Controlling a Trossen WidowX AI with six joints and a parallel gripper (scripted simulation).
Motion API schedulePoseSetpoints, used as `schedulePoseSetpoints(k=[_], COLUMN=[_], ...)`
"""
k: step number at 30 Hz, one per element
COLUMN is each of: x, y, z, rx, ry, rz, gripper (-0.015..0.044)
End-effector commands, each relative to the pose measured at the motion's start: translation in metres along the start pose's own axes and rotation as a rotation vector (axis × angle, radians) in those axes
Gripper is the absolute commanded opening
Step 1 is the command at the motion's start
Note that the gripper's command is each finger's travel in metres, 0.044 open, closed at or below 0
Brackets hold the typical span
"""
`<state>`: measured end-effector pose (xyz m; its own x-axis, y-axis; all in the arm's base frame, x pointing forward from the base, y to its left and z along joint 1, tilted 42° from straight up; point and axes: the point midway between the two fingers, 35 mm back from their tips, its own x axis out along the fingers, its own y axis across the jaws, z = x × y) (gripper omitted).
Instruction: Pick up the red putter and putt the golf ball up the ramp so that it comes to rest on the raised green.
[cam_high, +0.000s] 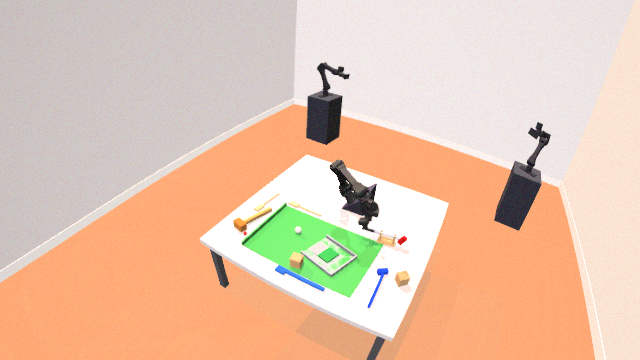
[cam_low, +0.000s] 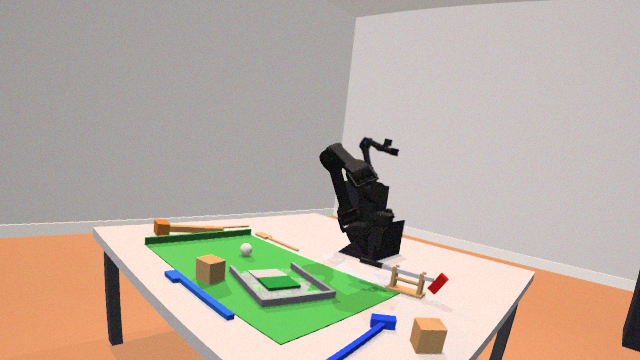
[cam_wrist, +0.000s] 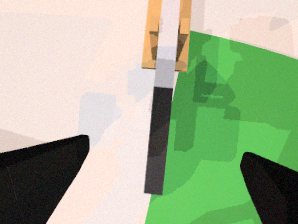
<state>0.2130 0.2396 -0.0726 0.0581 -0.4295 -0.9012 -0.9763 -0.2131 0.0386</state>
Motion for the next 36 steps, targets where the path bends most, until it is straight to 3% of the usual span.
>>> schedulePoseSetpoints(k=[1, 36], x=[0.016, 0.065], y=[0.004, 0.004], z=[-0.005, -0.019], rx=[-0.001, -0.001], ry=[0.01, 0.012], rz=[0.013, 0.012], gripper=[0.044, 0.044])
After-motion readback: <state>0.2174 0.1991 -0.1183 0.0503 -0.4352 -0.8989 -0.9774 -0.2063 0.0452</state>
